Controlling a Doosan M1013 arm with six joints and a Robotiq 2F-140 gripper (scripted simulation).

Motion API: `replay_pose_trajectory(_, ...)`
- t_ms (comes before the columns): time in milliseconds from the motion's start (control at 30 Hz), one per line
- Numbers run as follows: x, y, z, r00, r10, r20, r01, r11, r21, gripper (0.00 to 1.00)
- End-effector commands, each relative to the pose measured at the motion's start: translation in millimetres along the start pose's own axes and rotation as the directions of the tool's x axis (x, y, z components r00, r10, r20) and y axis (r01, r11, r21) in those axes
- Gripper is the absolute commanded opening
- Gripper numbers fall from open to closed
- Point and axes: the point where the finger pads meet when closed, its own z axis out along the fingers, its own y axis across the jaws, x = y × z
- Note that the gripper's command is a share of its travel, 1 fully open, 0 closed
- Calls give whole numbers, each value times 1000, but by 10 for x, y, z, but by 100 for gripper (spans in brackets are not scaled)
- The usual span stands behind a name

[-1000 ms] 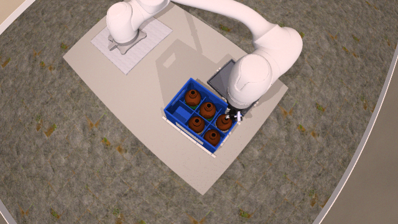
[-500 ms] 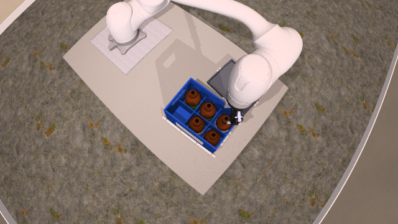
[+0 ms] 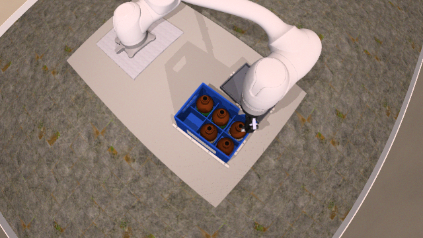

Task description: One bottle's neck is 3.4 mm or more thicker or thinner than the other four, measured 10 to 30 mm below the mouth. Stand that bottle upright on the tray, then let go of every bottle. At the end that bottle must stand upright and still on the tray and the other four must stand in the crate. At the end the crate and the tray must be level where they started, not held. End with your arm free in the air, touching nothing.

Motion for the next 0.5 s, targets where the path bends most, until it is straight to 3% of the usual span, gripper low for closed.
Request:
replay_pose_trajectory(0,0,0,-1,1000,0,0,0,1000,0,38)
replay_pose_trajectory(467,0,0,30,1000,0,0,0,1000,0,38)
